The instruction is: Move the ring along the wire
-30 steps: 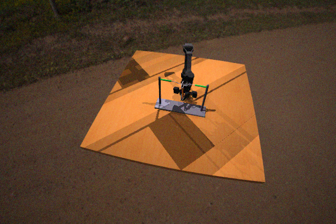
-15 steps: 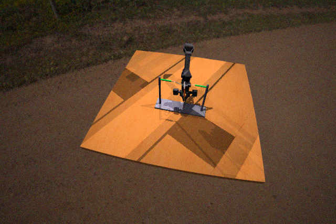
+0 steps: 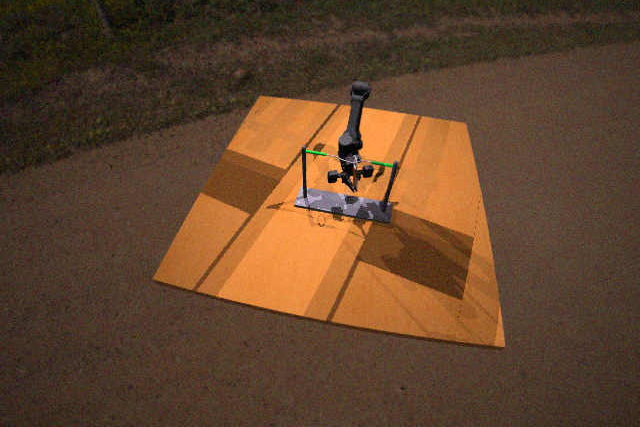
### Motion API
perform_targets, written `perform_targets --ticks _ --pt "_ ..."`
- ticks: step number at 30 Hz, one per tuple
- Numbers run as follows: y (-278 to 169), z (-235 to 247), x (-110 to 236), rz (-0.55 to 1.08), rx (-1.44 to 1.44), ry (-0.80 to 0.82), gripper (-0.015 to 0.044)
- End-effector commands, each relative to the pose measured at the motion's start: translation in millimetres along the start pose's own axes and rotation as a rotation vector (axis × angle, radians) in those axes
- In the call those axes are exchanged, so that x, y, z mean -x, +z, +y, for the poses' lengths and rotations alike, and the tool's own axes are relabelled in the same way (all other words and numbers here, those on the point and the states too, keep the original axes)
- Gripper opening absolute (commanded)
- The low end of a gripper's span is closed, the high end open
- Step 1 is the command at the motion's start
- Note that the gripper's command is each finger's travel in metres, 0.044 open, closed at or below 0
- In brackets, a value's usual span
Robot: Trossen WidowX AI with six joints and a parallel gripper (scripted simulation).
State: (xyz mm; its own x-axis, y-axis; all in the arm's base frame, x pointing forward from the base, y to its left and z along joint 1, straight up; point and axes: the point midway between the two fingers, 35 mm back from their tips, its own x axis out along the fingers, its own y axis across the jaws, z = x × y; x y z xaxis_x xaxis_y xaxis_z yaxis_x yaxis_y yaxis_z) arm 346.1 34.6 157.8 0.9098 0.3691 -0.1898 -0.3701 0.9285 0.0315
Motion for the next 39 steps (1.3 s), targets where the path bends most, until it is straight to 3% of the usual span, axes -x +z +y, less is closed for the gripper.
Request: perform_targets --ticks 1,14,39 --pt "0.3 2.8 0.8 0.001 0.033 0.088 -0.0150" --pt "-0.8 12.3 4.5 0.002 0.066 0.119 -0.0150" --pt "-0.4 37.5 0.2 0.001 -0.009 -0.236 -0.0150"
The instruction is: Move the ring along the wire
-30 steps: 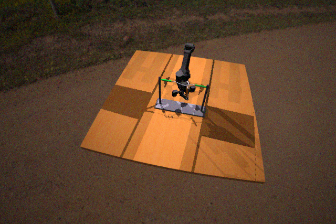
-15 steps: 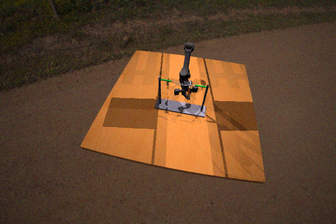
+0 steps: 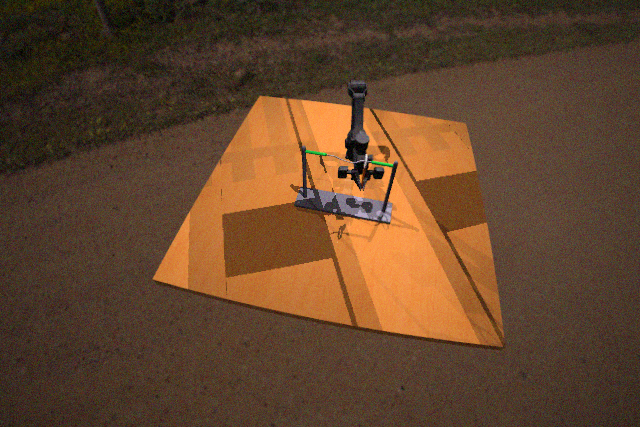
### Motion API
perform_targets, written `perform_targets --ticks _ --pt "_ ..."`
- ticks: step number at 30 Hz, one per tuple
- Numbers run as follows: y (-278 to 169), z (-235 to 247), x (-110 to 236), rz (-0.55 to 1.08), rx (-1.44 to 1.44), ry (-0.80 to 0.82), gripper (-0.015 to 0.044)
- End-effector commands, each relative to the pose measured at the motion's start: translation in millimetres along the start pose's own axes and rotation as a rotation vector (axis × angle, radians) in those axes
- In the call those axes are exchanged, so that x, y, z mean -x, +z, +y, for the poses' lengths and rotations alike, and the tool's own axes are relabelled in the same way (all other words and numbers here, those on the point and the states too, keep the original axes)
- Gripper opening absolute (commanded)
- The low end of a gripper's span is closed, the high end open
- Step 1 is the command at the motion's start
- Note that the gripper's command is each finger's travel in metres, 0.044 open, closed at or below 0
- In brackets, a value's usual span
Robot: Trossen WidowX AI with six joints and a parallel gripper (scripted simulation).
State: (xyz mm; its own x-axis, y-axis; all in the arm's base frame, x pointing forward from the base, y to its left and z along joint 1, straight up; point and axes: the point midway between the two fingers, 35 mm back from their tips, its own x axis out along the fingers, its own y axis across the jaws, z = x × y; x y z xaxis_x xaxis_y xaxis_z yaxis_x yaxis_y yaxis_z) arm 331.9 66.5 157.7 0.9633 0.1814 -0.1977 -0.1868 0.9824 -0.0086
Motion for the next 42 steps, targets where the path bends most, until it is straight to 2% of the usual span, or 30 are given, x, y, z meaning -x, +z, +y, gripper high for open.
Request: perform_targets --ticks 1,14,42 --pt "1.2 4.0 -0.6 -0.004 -0.015 -0.051 -0.0150" --pt "2.0 17.5 -3.3 -0.003 -0.031 -0.101 -0.0150" --pt "1.1 41.0 -8.9 -0.003 -0.039 -0.100 -0.0150"
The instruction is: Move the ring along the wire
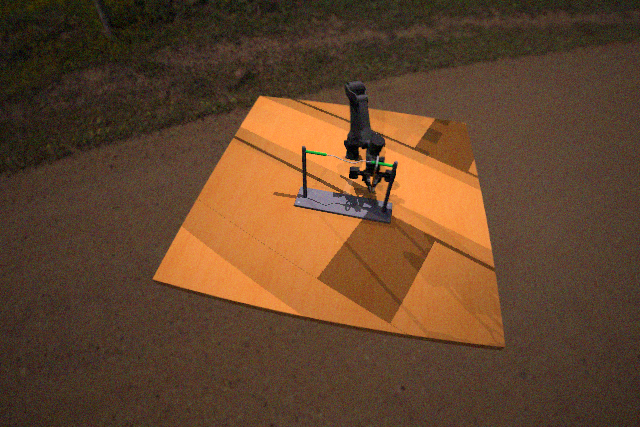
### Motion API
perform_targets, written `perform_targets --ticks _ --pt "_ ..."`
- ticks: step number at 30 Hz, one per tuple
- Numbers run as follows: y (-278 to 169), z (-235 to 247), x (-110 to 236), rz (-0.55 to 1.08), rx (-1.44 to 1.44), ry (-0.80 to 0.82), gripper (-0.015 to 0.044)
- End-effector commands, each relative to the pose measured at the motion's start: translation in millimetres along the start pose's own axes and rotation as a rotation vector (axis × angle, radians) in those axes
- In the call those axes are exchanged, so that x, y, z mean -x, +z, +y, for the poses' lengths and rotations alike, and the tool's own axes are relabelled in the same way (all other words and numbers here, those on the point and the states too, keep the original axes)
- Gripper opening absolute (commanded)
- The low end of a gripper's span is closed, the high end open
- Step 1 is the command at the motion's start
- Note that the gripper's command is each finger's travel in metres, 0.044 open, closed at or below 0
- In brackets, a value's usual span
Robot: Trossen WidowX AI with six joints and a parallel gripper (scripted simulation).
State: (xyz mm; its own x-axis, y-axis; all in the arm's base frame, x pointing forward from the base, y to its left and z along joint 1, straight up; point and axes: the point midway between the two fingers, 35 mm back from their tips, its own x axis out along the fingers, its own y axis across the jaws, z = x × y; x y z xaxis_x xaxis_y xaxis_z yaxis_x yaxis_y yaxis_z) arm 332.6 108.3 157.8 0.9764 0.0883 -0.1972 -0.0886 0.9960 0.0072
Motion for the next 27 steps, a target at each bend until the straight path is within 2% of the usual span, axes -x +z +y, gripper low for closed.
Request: perform_targets --ticks 1,26,27 --pt "-2.3 0.1 -1.0 -0.002 -0.004 -0.006 -0.0150" --pt "-15.6 0.3 -3.7 -0.002 -0.004 -0.006 -0.0150" --pt "-15.5 1.1 -3.7 -0.001 -0.001 0.000 -0.0124"
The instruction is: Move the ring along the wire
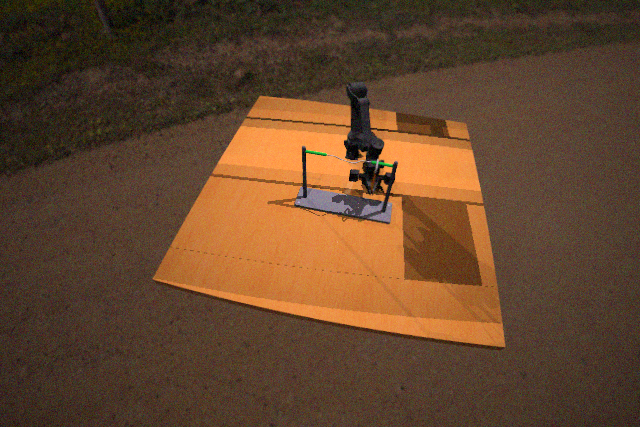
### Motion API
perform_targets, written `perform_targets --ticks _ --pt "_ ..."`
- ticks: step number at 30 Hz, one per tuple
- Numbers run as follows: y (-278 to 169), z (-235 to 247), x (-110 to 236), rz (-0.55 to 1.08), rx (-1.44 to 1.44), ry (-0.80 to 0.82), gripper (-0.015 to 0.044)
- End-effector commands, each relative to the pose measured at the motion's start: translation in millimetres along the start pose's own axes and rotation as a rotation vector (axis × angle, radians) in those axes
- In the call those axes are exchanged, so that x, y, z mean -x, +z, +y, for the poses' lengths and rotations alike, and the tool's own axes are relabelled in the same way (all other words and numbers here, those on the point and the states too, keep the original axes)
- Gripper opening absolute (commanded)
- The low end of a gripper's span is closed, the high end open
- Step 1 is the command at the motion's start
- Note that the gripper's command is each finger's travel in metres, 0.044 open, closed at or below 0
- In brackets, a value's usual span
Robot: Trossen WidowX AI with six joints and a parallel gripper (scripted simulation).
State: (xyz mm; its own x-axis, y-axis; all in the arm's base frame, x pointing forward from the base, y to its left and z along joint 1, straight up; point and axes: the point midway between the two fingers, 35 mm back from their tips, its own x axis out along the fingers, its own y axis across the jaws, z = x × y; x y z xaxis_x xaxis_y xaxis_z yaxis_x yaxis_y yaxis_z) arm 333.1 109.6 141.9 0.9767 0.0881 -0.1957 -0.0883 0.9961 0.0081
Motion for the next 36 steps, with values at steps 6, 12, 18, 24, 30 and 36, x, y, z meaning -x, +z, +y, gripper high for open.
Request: perform_targets --ticks 6,12,18,24,30,36 --pt "0.0 0.0 0.0 0.000 0.000 0.000 0.0034" --pt "0.3 0.2 2.3 0.000 0.000 0.000 0.0160" --pt "1.5 0.9 14.8 0.001 -0.001 -0.001 0.0160" --pt "1.7 1.0 28.8 0.002 -0.002 -0.003 0.0160" --pt "0.7 0.4 42.4 0.003 -0.003 -0.004 0.0160" --pt "-0.3 -0.3 50.0 0.003 -0.004 -0.005 0.0160"
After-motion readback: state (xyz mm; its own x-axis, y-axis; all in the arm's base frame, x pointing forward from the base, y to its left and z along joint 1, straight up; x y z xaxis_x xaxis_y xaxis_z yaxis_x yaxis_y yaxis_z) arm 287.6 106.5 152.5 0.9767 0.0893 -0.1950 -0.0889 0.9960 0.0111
